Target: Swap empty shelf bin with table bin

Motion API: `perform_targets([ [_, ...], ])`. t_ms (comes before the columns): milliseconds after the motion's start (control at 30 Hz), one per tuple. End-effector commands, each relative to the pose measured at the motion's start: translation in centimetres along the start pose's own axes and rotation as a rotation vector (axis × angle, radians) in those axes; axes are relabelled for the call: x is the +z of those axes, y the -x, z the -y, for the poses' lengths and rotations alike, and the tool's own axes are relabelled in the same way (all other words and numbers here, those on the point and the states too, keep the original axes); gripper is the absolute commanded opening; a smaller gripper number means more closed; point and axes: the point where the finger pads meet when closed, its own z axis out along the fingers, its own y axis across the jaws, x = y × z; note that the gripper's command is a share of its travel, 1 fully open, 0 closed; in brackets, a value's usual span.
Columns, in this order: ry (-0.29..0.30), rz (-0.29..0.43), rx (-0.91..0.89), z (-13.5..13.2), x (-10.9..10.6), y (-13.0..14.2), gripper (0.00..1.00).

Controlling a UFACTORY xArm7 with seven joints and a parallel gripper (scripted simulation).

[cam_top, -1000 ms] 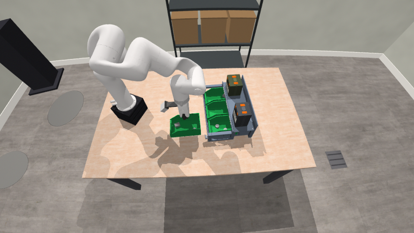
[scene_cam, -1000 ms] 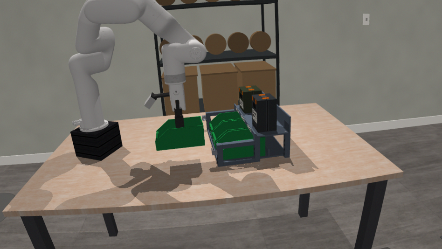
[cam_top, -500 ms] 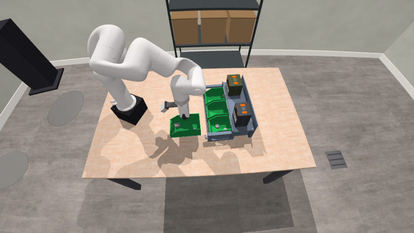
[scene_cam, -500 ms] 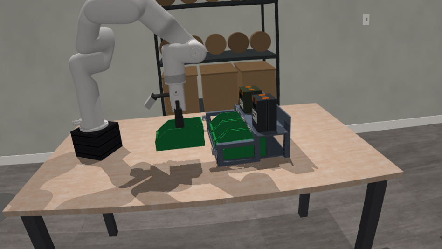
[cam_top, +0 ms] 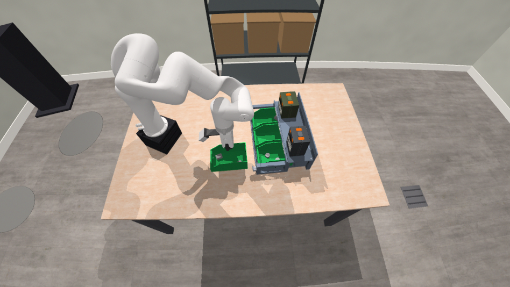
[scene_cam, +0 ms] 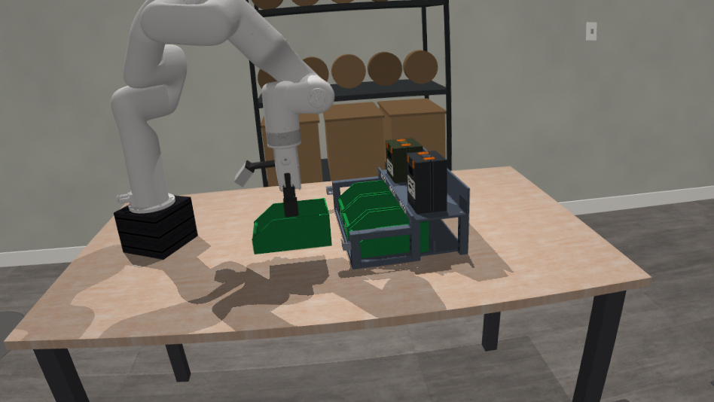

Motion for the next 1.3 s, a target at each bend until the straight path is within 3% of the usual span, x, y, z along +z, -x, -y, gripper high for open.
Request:
perform_targets([
  [0,-0.002,0.003,0.0,0.1,0.5,0.1,0.0],
  [500,-0.002,0.003,0.0,0.1,4.4,0.1,0.0],
  [1267,-0.002,0.003,0.0,0.1,5.1,0.1,0.0],
])
